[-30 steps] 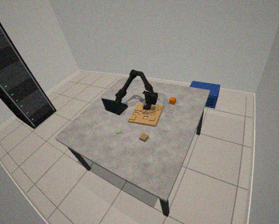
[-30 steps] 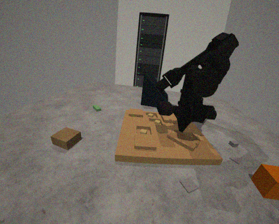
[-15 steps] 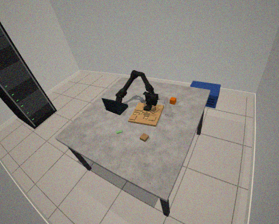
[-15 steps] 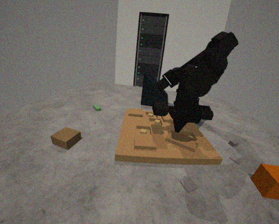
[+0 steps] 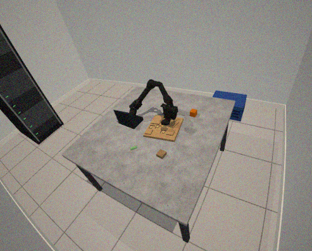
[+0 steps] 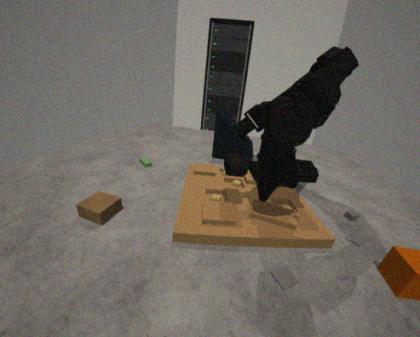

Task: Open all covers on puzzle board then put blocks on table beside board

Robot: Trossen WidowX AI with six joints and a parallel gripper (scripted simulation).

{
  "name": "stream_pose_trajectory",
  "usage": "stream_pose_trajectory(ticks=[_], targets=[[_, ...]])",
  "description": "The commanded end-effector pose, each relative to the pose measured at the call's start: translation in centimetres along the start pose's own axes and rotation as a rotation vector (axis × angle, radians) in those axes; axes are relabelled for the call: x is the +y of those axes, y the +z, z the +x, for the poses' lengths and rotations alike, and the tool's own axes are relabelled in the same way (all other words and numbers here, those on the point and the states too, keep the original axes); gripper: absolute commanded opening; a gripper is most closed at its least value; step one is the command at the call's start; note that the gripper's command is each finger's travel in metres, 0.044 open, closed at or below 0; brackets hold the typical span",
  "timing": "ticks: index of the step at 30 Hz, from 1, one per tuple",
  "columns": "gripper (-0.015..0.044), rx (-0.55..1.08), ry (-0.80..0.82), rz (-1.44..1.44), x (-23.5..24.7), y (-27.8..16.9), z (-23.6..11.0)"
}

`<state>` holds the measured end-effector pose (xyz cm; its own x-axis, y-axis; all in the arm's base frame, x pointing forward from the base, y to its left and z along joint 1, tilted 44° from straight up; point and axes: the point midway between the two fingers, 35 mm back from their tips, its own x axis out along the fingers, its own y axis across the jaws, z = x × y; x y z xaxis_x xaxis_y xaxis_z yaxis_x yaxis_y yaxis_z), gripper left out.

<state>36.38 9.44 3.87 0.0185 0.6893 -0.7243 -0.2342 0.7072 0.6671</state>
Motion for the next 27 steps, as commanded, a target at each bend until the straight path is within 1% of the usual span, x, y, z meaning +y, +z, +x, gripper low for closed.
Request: stream_pose_trajectory(ticks=[1, 27], targets=[[0.0000, 0.002, 0.002, -0.002, -0.4, 0.4, 0.1], [0.0000, 0.001, 0.001, -0.003, -1.9, 2.4, -0.3]])
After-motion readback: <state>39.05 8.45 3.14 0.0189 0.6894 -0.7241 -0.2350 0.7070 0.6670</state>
